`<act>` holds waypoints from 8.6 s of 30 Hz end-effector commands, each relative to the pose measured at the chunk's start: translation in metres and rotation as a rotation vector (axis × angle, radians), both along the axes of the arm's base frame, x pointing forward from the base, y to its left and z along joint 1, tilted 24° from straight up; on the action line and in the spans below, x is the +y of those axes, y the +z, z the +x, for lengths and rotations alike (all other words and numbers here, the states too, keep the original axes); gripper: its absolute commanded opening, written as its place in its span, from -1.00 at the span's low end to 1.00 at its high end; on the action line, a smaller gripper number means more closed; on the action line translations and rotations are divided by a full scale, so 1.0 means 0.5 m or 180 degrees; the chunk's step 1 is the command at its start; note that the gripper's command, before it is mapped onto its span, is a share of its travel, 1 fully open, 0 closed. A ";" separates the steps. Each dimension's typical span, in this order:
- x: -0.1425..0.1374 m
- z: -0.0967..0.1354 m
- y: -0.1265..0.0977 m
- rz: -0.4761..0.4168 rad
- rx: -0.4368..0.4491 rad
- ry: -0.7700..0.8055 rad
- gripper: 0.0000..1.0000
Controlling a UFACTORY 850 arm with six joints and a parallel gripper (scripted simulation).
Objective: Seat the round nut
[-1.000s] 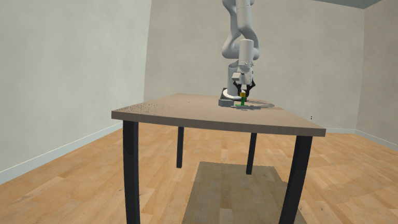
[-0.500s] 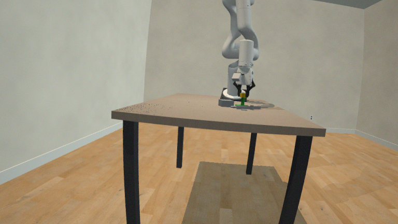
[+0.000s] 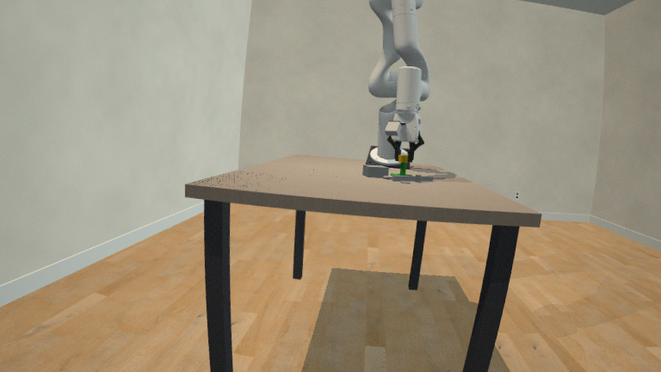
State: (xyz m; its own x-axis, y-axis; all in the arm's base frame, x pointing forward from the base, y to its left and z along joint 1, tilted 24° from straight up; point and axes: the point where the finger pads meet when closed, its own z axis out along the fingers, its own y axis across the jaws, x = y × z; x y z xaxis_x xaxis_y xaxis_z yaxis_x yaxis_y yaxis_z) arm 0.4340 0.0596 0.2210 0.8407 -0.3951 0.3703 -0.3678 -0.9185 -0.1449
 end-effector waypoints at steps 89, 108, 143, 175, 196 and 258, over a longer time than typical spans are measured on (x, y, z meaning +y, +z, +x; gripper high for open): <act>-0.004 0.009 -0.011 -0.0025 -0.0012 -0.0012 -1.00; -0.006 0.015 -0.021 -0.0040 -0.0019 -0.0019 -1.00; -0.007 0.028 -0.045 -0.0047 -0.0027 -0.0021 -1.00; -0.004 0.037 -0.066 -0.0028 -0.0021 -0.0013 -1.00; -0.002 0.040 -0.077 -0.0014 -0.0012 -0.0006 -1.00; 0.000 0.041 -0.083 -0.0004 -0.0005 -0.0002 -1.00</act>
State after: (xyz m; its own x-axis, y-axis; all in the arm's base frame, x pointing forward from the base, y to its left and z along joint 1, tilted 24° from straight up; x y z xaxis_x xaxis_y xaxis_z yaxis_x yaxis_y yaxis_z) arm 0.4548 0.0588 0.1795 0.8389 -0.3952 0.3742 -0.3692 -0.9184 -0.1423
